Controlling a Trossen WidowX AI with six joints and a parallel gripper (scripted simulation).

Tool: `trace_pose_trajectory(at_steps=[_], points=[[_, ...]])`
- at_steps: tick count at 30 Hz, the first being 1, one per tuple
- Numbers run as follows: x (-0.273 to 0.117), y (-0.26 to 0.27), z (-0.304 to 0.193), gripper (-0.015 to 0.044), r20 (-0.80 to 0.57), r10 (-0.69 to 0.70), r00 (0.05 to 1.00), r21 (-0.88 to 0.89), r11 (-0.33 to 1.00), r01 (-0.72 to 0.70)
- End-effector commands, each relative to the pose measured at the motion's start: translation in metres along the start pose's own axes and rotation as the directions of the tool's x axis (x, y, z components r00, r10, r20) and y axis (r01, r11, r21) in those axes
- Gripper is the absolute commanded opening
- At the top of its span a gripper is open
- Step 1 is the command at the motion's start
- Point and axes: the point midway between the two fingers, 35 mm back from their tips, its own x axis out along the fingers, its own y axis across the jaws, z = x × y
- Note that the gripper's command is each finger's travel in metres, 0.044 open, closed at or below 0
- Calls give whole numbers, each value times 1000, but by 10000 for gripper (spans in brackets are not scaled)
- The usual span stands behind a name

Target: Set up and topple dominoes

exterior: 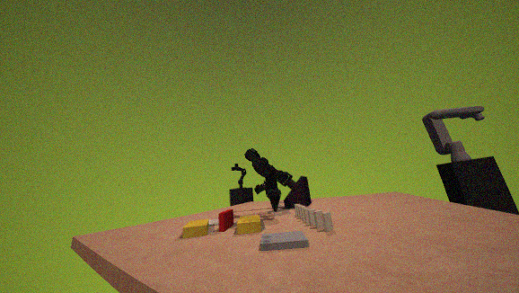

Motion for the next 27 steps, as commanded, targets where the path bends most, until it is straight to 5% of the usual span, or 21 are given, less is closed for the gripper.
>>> trace_pose_trajectory(at_steps=[1, 13, 23, 27], points=[[2, 0, 0, 414, 5, 0, 1000, -4, 1000, 0], [2, 0, 0, 107, 5, 0, 1000, -4, 1000, 0], [-1, 1, 0, 107, 4, 1, 1000, -5, 1000, -1], [-56, 10, -1, 107, -9, 10, 1000, -5, 1000, -10]])
